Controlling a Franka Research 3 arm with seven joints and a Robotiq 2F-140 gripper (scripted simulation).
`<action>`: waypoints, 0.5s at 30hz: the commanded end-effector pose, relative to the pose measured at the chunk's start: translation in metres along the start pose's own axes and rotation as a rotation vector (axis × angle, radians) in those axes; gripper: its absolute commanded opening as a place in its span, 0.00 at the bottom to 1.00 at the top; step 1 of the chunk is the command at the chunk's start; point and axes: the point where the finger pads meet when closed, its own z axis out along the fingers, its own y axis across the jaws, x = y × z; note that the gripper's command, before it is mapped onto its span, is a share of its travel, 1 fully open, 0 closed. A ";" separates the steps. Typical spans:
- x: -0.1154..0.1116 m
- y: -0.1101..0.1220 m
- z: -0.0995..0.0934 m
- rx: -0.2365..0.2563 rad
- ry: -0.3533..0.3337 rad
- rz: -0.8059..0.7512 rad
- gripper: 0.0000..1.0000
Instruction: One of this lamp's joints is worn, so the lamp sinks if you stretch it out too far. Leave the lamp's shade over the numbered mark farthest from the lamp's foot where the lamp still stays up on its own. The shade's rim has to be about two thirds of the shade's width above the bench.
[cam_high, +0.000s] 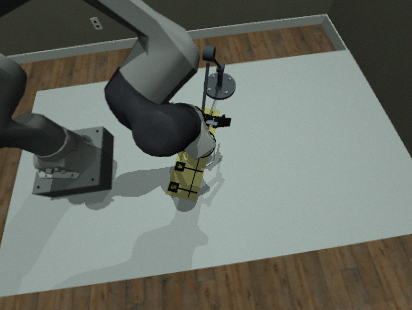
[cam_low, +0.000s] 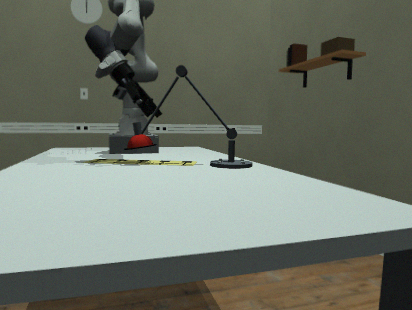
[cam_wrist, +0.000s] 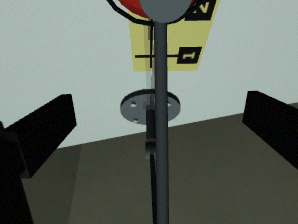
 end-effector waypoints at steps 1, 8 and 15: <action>0.000 0.000 0.000 0.000 0.000 0.000 1.00; 0.000 0.000 -0.013 0.000 0.000 0.000 1.00; 0.000 0.001 -0.043 0.000 0.000 0.000 1.00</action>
